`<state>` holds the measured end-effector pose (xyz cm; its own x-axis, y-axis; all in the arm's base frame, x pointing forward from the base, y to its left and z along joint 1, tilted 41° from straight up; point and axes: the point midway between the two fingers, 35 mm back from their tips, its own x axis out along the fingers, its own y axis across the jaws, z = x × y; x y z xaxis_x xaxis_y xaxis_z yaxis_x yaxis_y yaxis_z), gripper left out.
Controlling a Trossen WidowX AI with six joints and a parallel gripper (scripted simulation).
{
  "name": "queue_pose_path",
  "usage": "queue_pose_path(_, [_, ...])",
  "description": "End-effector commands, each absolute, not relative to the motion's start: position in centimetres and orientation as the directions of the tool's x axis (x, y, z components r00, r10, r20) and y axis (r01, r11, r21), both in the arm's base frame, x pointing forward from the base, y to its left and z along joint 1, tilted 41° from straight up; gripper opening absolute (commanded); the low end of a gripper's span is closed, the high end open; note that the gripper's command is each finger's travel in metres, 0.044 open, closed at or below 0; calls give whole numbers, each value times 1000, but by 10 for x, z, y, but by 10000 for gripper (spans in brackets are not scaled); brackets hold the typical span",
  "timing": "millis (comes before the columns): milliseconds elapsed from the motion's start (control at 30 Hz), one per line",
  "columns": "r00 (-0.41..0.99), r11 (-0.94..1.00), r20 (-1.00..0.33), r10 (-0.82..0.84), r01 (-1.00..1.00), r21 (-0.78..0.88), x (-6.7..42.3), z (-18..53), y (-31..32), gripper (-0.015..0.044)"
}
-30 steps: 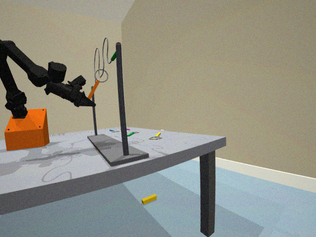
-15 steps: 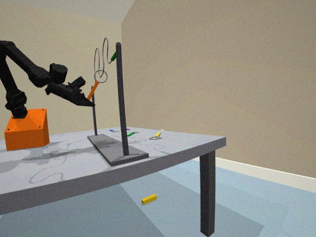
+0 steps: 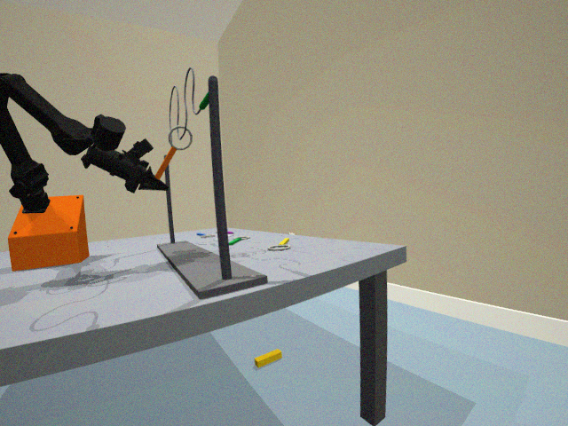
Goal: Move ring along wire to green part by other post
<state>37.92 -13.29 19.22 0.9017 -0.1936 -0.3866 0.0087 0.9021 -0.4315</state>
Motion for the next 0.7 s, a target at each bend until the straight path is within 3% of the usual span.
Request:
queue_pose_path(0, [896,932,-414,-162,2,-362,377,184,-121,-150])
queue_pose_path(667, [871,993,-488,63,-5,119,368,179,-44,-150])
